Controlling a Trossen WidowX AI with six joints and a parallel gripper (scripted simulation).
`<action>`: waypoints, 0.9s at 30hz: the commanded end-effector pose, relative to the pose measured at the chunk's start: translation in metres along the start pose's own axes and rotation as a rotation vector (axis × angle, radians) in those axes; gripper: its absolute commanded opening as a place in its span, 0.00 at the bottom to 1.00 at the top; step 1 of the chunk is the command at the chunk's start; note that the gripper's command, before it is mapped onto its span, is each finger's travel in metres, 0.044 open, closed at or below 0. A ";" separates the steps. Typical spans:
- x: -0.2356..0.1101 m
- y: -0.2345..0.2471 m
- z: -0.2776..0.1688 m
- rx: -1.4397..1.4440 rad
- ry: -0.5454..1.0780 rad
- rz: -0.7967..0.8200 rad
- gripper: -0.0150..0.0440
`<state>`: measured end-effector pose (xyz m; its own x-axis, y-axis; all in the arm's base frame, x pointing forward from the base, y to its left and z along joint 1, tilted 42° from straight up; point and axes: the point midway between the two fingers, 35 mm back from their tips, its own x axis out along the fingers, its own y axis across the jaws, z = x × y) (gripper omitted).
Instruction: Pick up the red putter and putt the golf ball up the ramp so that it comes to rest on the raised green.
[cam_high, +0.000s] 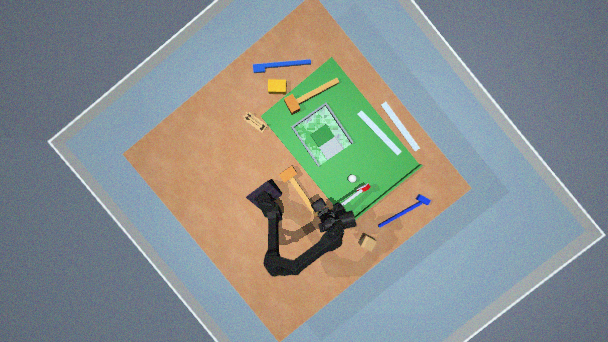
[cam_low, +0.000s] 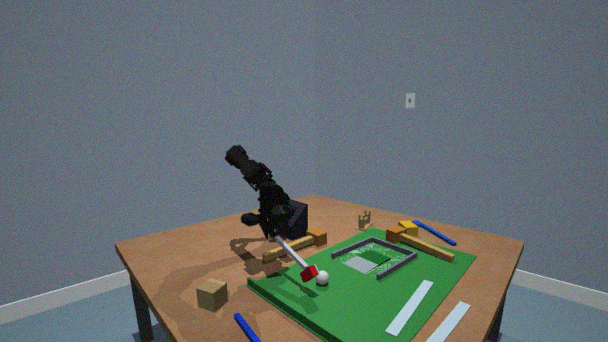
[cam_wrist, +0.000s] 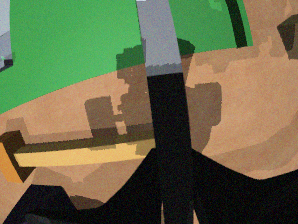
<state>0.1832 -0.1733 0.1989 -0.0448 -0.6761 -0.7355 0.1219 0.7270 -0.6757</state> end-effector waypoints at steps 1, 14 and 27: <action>0.005 0.000 0.001 -0.003 -0.011 0.001 0.25; 0.023 0.000 0.001 -0.003 -0.011 0.001 0.25; 0.031 -0.001 0.000 0.004 -0.005 -0.004 0.25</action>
<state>0.1814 -0.1953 0.1765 -0.0414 -0.6795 -0.7325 0.1248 0.7239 -0.6785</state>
